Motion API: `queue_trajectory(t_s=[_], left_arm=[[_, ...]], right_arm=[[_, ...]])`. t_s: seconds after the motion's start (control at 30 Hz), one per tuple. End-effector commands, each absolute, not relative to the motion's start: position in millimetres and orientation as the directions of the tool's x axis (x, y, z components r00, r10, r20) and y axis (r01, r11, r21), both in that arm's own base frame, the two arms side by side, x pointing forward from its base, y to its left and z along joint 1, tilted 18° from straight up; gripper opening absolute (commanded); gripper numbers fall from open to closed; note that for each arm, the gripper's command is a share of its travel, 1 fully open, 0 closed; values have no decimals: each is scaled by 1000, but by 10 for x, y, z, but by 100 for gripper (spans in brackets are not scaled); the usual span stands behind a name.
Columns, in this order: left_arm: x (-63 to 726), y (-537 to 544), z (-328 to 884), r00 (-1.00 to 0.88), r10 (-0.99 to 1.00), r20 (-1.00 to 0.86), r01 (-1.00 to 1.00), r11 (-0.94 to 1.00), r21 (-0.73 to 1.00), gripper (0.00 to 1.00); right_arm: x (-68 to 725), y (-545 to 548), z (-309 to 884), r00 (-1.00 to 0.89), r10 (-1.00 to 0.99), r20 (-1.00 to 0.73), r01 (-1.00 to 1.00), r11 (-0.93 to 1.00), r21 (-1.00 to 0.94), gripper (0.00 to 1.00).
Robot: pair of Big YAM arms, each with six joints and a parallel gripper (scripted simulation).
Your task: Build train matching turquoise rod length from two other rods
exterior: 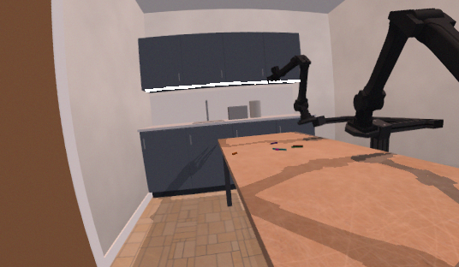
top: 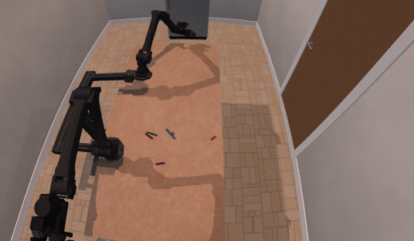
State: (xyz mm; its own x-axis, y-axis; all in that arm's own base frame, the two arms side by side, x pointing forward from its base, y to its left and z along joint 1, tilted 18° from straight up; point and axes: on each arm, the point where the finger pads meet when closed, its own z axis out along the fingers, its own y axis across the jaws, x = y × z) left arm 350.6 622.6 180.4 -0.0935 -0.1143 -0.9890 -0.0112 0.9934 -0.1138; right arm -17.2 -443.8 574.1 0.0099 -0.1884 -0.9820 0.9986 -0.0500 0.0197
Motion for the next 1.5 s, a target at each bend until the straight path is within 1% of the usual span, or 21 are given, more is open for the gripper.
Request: queue_trajectory(t_s=[0.0, 0.33, 0.6, 0.7, 0.77, 0.8, 0.9, 1.2, 1.27, 1.33, 1.37, 1.47], left_arm=[[3520, 6277, 1971, -83, -80, -993, -10, 997, -79, 100], [3530, 6271, 1966, -84, -80, -993, -9, 997, -80, 100], [3797, 6077, 1621, -117, -122, -986, 16, 992, -125, 100], [4035, 5958, 1583, -131, -109, -985, 38, 993, -115, 100], [4035, 5958, 1583, -131, -109, -985, 38, 993, -115, 100], [4149, 5933, 1708, -127, -80, -989, 48, 995, -87, 100], [4479, 5616, 1388, -170, -103, -980, 82, 990, -118, 100], [5451, 4799, 1134, -242, -26, -970, 194, 978, -75, 100], [5604, 4526, 972, -271, -23, -962, 221, 972, -85, 100], [5604, 4526, 972, -271, -23, -962, 221, 972, -85, 100], [5829, 4374, 1016, -271, 16, -962, 248, 967, -54, 100], [6070, 3784, 688, -330, 36, -943, 306, 949, -71, 100]], right_arm=[[-270, -4202, 6302, -16, -276, -961, 998, -65, 2, 100], [-281, -4184, 6330, -19, -281, -959, 998, -66, 0, 100], [-281, -4184, 6330, -19, -281, -959, 998, -66, 0, 100], [-281, -4184, 6330, -19, -281, -959, 998, -66, 0, 100], [-281, -4184, 6330, -19, -281, -959, 998, -66, 0, 100], [-281, -4184, 6330, -19, -281, -959, 998, -66, 0, 100], [-281, -4184, 6330, -19, -281, -959, 998, -66, 0, 100], [-281, -4184, 6330, -19, -281, -959, 998, -66, 0, 100], [-281, -4184, 6330, -19, -281, -959, 998, -66, 0, 100], [-281, -4184, 6330, -19, -281, -959, 998, -66, 0, 100], [-281, -4184, 6330, -19, -281, -959, 998, -66, 0, 100], [-281, -4184, 6330, -19, -281, -959, 998, -66, 0, 100]])
